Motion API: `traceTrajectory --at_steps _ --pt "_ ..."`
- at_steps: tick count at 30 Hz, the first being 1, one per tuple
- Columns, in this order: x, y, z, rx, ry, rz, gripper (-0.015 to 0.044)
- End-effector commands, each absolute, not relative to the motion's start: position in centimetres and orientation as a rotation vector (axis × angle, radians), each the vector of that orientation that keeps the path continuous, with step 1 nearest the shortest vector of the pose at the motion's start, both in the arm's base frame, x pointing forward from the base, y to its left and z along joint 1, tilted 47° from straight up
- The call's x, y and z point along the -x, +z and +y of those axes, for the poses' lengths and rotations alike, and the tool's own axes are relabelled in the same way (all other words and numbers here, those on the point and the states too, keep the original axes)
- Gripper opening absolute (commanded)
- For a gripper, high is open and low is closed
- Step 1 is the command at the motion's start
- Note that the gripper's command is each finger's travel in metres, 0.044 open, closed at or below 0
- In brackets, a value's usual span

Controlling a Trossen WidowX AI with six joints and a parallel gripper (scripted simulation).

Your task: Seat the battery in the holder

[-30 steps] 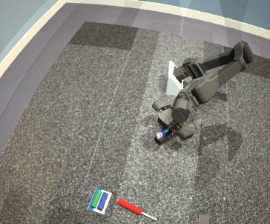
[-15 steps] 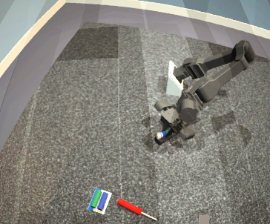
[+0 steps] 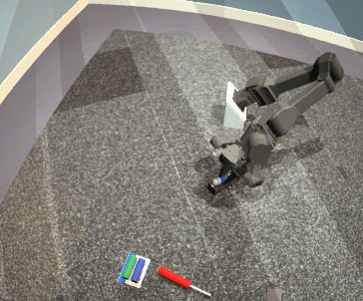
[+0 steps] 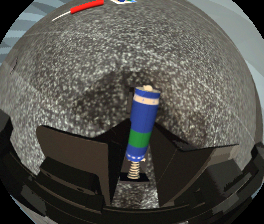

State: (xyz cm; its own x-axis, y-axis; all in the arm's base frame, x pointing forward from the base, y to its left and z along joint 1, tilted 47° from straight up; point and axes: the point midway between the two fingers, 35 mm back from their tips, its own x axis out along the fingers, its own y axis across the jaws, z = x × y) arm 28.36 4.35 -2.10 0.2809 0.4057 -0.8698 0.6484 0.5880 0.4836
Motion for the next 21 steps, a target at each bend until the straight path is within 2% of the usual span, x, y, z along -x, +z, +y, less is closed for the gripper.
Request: traceTrajectory --at_steps 1,21 --pt "-28.0 -2.1 4.4 -1.004 -0.215 1.335 0.0063" --pt "-26.7 -1.3 5.2 -1.007 -0.214 1.338 0.0063"
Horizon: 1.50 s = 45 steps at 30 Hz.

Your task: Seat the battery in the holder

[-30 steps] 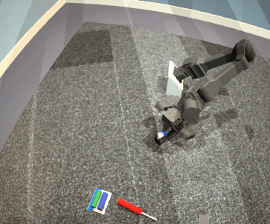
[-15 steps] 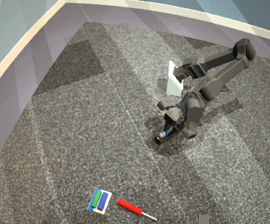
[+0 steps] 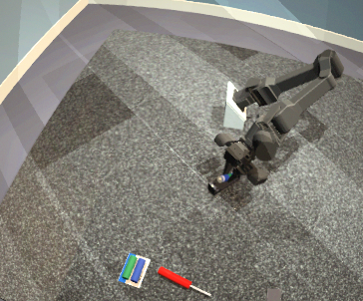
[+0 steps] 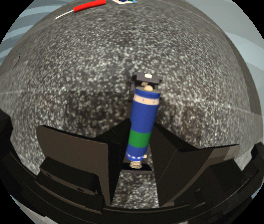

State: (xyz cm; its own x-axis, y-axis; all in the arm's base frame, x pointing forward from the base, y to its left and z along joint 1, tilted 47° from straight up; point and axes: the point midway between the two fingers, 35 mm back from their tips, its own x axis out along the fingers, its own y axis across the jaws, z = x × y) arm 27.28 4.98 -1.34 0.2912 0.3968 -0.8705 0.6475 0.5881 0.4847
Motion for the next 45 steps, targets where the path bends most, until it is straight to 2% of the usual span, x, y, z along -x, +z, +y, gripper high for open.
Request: traceTrajectory --at_steps 1,45 --pt "-26.6 -1.3 5.2 -1.007 -0.213 1.339 0.0063" --pt "-27.2 -2.4 5.3 -0.98 -0.109 1.599 0.0063"
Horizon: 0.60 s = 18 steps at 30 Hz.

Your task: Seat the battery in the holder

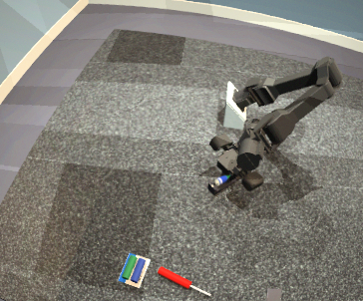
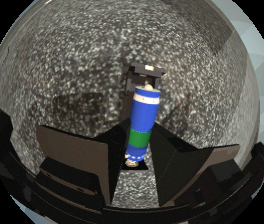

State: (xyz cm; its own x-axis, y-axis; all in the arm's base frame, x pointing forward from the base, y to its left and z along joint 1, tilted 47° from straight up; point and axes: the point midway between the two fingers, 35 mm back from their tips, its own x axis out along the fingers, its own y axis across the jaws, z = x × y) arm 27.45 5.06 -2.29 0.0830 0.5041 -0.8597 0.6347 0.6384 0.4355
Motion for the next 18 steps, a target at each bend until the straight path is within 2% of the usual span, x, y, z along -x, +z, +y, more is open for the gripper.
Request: traceTrajectory --at_steps 1,18 --pt "-27.19 -2.44 5.32 -0.98 -0.107 1.605 0.0063" --pt "-27.54 -2.74 5.34 -0.983 -0.057 1.702 0.0063"
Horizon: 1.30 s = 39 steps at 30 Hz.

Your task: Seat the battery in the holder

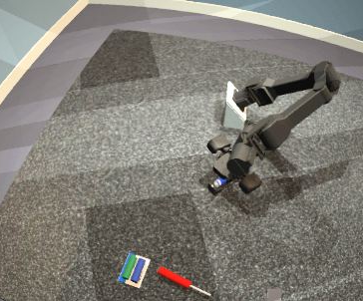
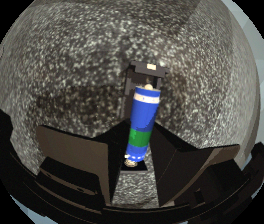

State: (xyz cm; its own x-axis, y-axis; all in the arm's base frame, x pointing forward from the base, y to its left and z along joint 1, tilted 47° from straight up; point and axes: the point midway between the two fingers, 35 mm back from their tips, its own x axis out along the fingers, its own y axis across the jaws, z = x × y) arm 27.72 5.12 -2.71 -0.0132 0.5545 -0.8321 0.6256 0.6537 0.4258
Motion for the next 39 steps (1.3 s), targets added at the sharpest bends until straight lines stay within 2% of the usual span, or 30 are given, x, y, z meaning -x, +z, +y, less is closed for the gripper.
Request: traceTrajectory --at_steps 1,39 --pt "-27.6 -2.8 5.3 -0.983 -0.054 1.707 0.0063" --pt "-28.7 -3.3 5.1 -0.98 0.007 1.838 0.0063"
